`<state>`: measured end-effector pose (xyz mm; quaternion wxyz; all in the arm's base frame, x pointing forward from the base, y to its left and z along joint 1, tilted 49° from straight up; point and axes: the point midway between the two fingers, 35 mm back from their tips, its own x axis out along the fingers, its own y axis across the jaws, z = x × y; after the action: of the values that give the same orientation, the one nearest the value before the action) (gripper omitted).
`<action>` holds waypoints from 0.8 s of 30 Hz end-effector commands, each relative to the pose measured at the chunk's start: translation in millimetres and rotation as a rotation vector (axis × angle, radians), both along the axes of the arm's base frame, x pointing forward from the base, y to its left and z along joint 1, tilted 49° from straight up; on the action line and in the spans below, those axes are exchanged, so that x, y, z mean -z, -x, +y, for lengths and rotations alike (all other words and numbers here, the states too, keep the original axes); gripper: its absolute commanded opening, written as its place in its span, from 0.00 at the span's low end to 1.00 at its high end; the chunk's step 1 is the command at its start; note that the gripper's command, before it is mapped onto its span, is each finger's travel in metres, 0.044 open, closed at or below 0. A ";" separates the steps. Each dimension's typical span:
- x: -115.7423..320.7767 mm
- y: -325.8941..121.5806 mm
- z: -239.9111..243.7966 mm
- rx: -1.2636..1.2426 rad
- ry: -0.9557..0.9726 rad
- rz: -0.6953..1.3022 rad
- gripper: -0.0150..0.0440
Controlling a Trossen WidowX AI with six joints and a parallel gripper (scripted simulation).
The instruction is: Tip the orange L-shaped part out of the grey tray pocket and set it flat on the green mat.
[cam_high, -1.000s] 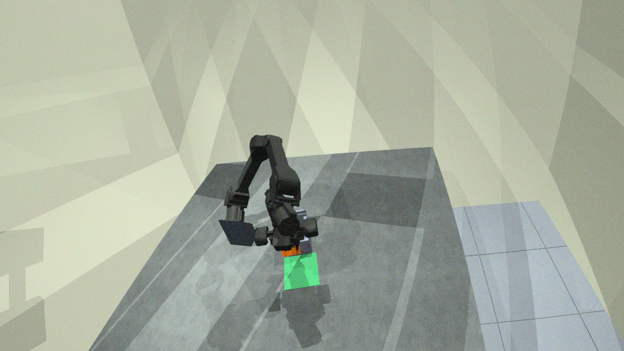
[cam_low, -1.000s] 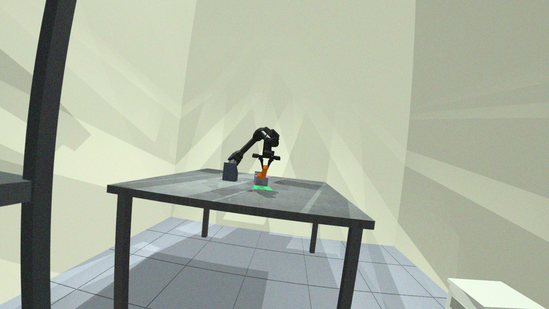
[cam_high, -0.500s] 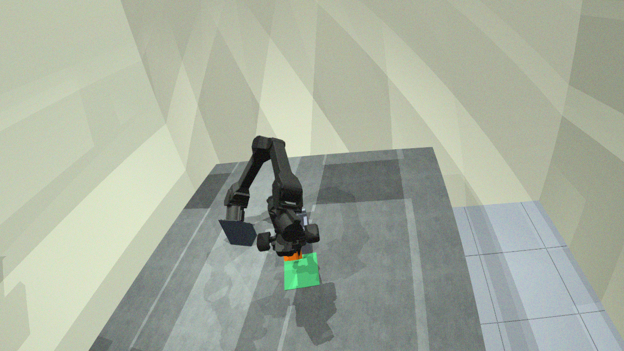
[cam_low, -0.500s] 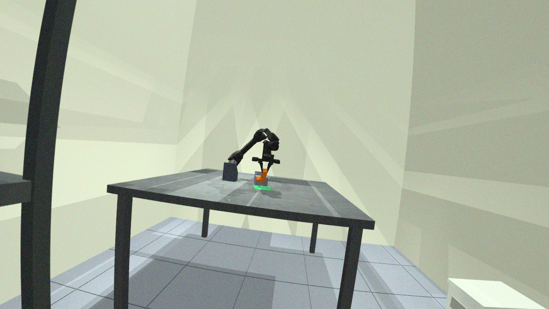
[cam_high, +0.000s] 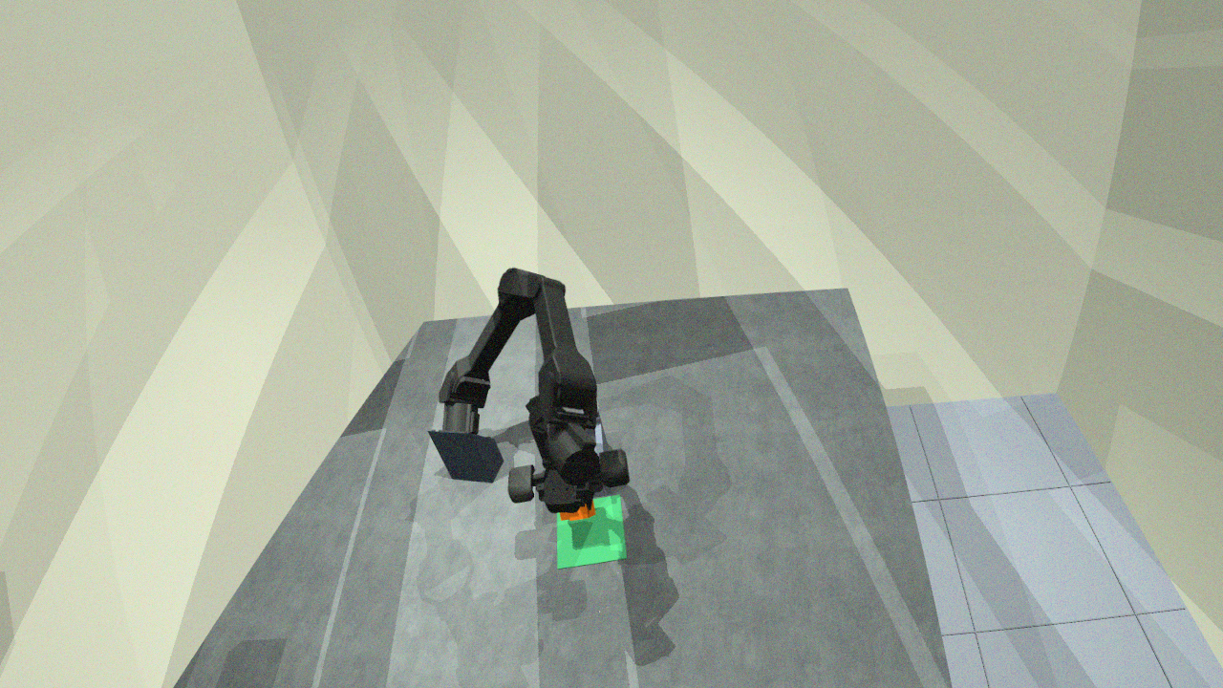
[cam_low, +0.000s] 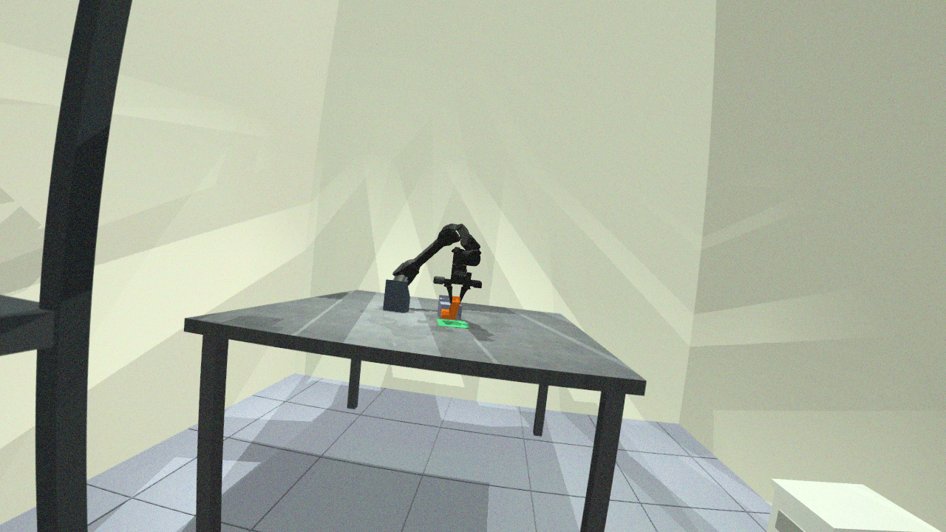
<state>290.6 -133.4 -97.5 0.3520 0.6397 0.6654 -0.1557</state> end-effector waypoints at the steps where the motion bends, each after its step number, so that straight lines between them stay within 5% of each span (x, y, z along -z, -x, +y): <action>1: 3.3 0.1 3.5 0.008 -0.003 0.003 0.25; 9: 6.1 -0.1 7.9 -0.002 -0.002 0.001 0.25; 24: -22.3 0.4 -27.7 0.004 0.001 0.003 0.92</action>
<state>289.1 -137.5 -90.1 0.3404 0.6384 0.6726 -0.1556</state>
